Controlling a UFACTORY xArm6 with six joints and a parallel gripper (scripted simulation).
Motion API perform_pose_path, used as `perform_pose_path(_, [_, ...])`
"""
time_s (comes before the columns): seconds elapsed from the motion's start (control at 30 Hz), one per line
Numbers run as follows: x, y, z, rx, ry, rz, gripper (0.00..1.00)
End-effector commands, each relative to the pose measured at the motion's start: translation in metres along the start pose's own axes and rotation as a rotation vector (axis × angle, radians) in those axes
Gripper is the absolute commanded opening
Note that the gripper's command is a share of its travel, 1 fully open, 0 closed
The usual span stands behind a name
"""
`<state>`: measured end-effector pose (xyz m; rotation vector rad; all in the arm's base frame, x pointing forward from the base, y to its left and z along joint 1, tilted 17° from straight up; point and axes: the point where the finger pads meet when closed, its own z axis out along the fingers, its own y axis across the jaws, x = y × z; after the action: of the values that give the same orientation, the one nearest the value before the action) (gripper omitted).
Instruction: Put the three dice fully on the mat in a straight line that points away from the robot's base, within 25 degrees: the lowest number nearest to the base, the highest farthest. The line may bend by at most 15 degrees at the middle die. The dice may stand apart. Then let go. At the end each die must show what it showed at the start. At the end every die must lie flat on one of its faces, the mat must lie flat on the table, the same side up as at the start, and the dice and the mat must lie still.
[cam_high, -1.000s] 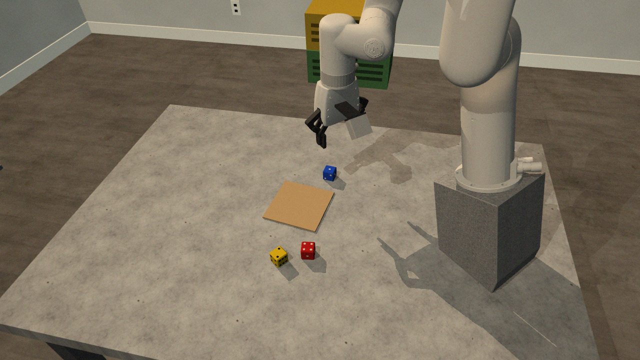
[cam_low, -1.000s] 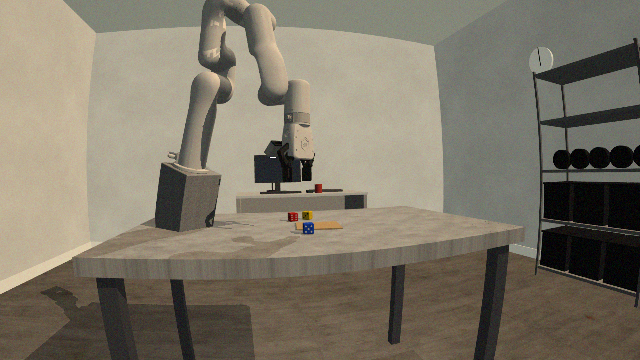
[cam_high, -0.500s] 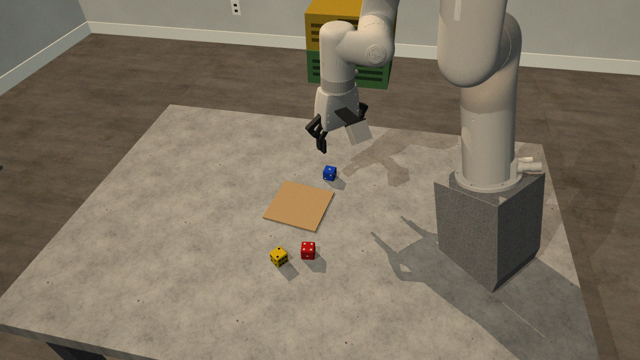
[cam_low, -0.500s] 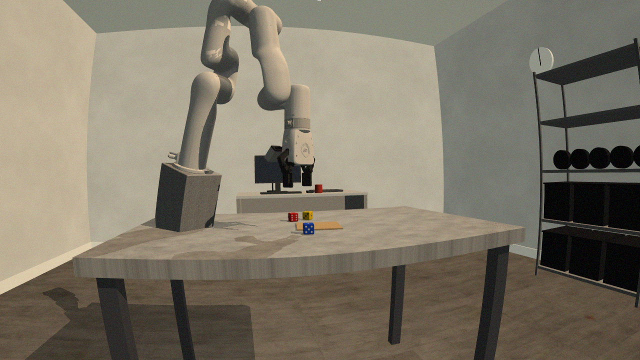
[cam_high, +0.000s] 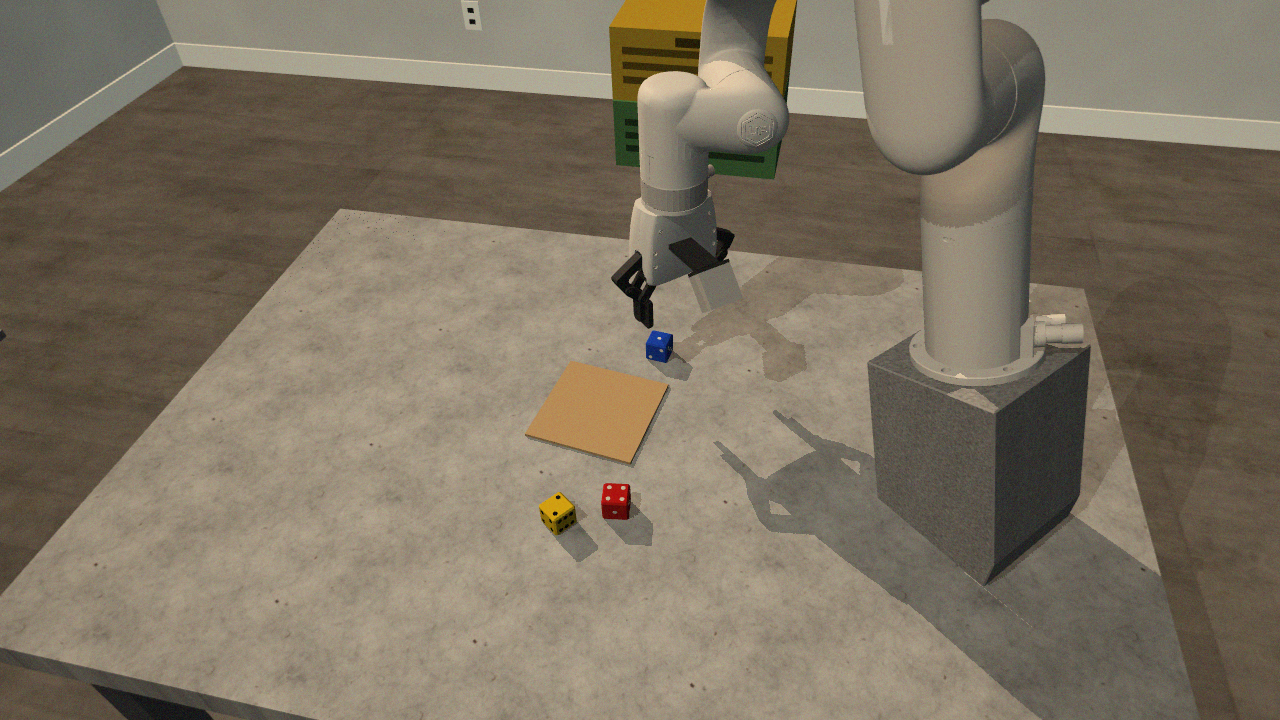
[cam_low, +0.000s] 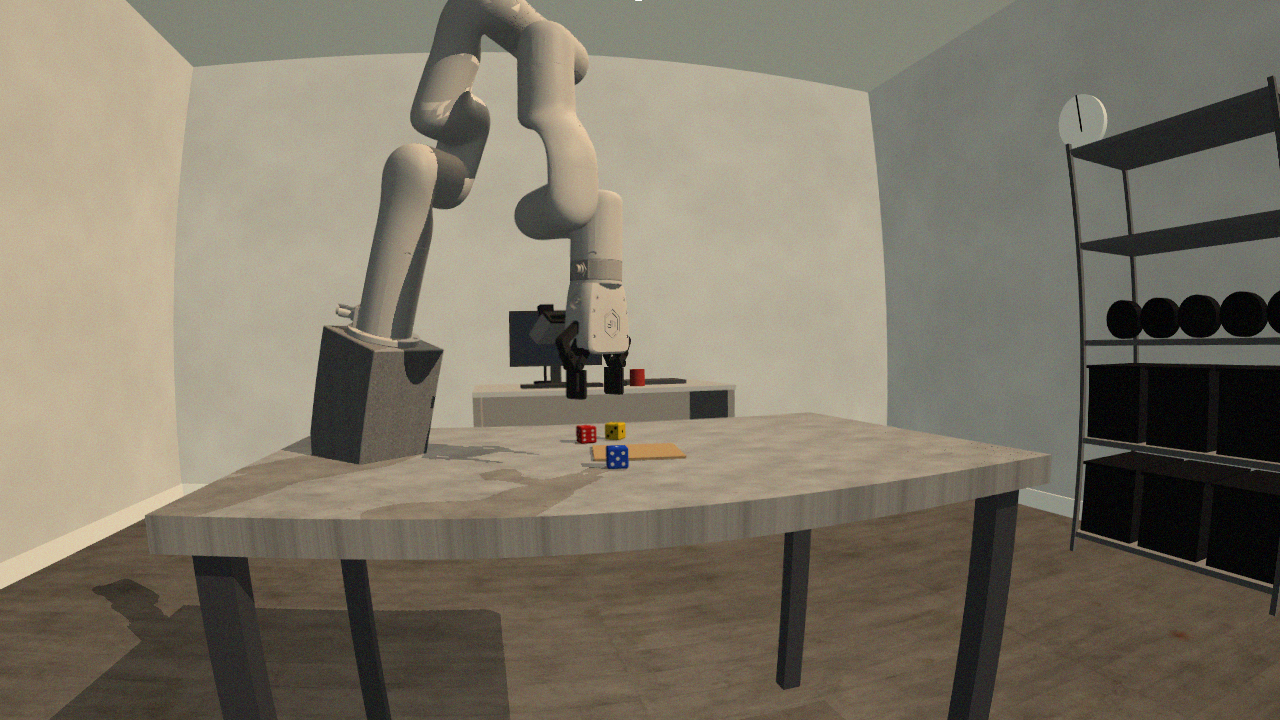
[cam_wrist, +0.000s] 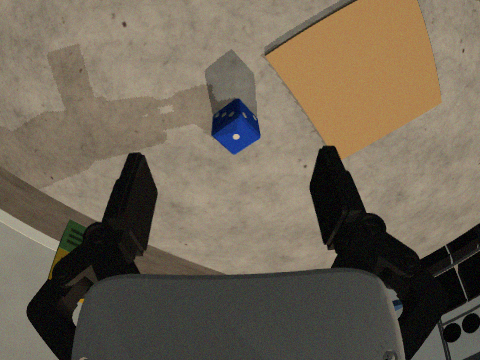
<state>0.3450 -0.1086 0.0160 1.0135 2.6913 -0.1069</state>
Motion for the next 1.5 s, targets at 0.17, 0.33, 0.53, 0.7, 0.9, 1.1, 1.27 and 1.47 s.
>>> perform_pose_path(0.17, [-0.002,0.001,0.023,0.005,-0.025,0.001,1.0])
perform_pose_path(0.33, [-0.002,0.001,0.033,0.005,-0.025,0.001,1.0])
perform_pose_path(0.53, [-0.002,0.001,0.045,0.005,-0.025,0.001,1.0])
perform_pose_path(0.7, [-0.003,0.002,0.049,0.005,-0.025,0.001,1.0])
perform_pose_path(0.9, [-0.003,0.002,0.05,0.005,-0.025,0.001,1.0])
perform_pose_path(1.1, [-0.003,0.002,0.05,0.005,-0.025,0.001,1.0])
perform_pose_path(1.27, [-0.003,0.002,0.05,0.005,-0.025,0.001,1.0])
perform_pose_path(1.47, [-0.003,0.002,0.05,0.005,-0.025,0.001,1.0])
